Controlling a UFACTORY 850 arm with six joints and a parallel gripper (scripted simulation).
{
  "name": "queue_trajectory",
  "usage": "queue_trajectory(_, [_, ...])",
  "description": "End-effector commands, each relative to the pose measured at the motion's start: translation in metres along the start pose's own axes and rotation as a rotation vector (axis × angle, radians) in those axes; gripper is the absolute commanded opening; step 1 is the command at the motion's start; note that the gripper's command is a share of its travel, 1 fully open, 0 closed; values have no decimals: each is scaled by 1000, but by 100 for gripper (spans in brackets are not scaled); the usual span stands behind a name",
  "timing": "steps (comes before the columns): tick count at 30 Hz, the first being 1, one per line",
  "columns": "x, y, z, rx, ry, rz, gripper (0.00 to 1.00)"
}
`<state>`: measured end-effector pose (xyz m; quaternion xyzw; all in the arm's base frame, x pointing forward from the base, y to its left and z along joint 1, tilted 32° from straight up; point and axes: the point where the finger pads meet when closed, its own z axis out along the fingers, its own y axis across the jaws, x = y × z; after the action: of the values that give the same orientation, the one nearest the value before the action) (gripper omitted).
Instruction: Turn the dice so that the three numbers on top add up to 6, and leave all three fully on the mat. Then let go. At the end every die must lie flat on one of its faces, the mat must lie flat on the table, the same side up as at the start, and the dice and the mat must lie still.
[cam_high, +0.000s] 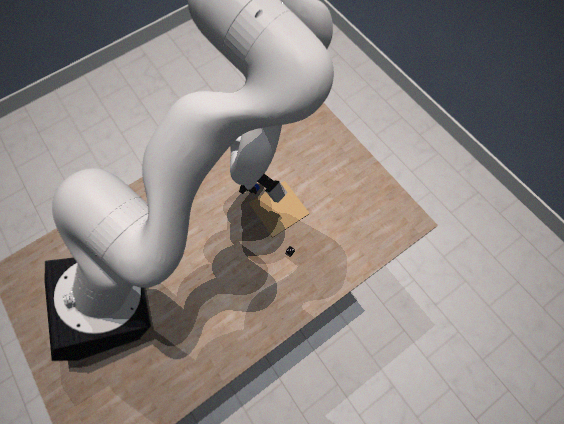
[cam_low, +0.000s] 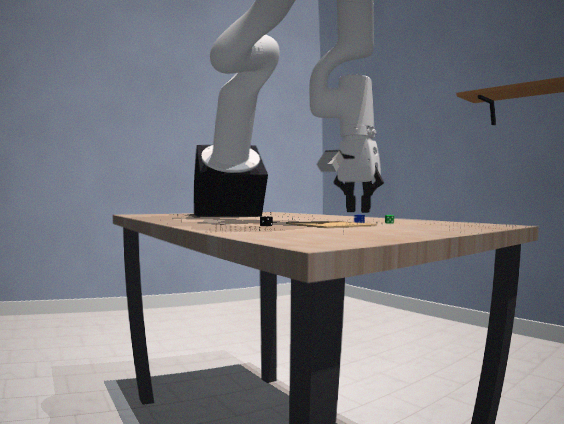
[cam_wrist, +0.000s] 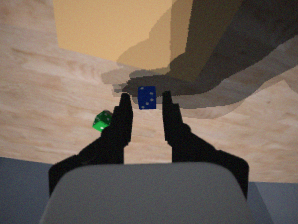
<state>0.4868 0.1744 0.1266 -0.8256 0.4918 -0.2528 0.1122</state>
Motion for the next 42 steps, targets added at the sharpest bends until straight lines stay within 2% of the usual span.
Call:
queue_trajectory(1, [0, 0, 0, 1, 0, 0, 36])
queue_trajectory(30, [0, 0, 0, 1, 0, 0, 36])
queue_trajectory(42, [0, -1, 9, 1, 0, 0, 36])
